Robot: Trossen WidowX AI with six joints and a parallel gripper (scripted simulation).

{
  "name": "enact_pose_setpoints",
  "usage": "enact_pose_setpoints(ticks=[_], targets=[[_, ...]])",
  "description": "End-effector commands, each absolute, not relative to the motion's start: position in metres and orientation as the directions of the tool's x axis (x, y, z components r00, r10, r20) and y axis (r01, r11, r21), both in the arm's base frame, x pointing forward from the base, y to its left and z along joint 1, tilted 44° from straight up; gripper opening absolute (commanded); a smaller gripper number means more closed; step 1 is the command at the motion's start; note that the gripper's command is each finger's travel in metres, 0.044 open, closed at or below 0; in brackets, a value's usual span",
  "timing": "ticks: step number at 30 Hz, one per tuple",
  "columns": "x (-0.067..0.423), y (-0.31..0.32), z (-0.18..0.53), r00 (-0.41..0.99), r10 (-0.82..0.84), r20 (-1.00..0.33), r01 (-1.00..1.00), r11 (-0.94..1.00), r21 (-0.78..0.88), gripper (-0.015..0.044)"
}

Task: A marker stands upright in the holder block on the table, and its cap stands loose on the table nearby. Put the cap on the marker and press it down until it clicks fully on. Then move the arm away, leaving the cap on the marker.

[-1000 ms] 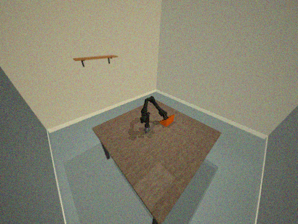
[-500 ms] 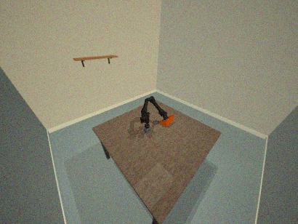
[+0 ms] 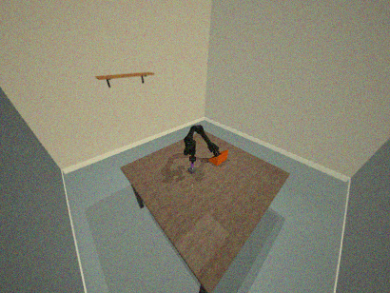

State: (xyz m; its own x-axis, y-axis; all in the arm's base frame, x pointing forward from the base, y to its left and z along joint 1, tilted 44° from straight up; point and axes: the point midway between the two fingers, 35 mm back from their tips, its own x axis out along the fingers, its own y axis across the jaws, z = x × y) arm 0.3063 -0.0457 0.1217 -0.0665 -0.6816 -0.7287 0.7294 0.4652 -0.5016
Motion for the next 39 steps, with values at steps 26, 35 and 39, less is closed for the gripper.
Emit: enact_pose_setpoints(ticks=[26, 35, 39], targets=[[0.301, -0.053, 0.116, -0.076, -0.683, -0.727, 0.112, 0.718, -0.686, 0.0000], [0.300, -0.062, 0.107, -0.076, -0.683, -0.727, 0.112, 0.718, -0.687, 0.0000], [0.300, -0.066, 0.103, -0.076, -0.683, -0.726, 0.112, 0.718, -0.687, 0.0000]])
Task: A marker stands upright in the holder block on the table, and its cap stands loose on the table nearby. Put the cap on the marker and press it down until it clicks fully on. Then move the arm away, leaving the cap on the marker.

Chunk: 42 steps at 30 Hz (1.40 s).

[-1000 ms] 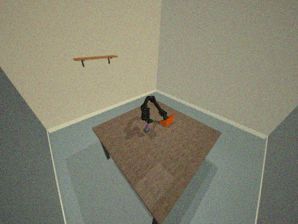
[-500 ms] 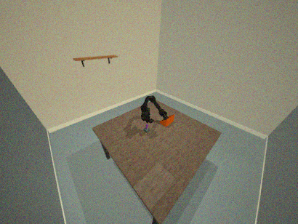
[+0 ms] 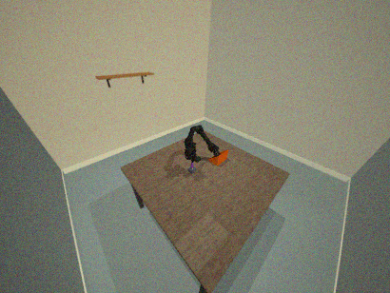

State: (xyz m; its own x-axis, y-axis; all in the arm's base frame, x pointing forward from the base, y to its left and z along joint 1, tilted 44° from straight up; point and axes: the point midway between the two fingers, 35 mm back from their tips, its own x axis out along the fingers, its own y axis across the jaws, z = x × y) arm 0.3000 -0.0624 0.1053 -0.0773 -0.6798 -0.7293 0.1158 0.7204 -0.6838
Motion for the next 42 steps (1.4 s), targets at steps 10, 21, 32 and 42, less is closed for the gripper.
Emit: enact_pose_setpoints(ticks=[10, 21, 32, 42], targets=[[0.298, -0.076, 0.092, -0.075, -0.684, -0.726, 0.113, 0.718, -0.687, 0.0000], [0.301, -0.073, 0.094, -0.066, -0.680, -0.730, 0.117, 0.721, -0.683, 0.0000], [0.307, -0.014, 0.156, -0.070, -0.678, -0.732, 0.116, 0.723, -0.681, 0.0000], [0.307, -0.014, 0.156, -0.070, -0.678, -0.732, 0.116, 0.723, -0.681, 0.0263]])
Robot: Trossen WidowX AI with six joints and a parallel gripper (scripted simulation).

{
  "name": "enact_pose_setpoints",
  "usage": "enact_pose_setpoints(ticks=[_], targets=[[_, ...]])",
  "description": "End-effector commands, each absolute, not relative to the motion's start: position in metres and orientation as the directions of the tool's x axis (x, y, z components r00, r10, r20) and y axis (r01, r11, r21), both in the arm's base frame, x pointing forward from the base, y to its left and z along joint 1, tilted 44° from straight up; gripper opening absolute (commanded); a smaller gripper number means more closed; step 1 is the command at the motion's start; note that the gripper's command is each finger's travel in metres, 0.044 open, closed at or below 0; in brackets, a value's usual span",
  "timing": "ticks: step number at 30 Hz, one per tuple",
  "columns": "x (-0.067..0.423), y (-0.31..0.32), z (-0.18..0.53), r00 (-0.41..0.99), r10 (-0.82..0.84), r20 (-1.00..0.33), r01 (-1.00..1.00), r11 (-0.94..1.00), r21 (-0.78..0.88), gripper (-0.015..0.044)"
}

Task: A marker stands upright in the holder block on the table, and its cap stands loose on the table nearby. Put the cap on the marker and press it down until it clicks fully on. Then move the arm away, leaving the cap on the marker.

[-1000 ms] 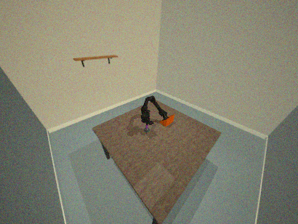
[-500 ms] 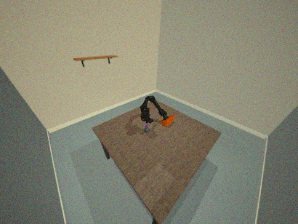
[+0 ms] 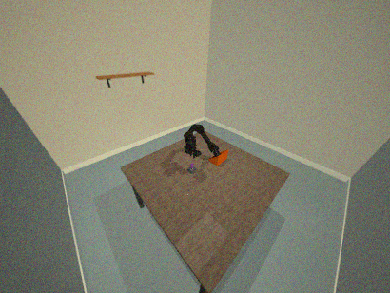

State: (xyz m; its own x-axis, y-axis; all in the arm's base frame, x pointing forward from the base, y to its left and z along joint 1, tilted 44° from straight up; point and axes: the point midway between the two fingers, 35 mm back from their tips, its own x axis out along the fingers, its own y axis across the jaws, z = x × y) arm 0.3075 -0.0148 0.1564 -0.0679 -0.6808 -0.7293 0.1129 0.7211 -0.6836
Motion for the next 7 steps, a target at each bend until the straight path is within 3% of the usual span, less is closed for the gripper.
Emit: enact_pose_setpoints(ticks=[1, 7], targets=[[0.3073, -0.0136, 0.1565, -0.070, -0.678, -0.732, 0.116, 0.723, -0.681, 0.0289], [0.3073, -0.0136, 0.1565, -0.070, -0.678, -0.732, 0.116, 0.723, -0.681, 0.0440]])
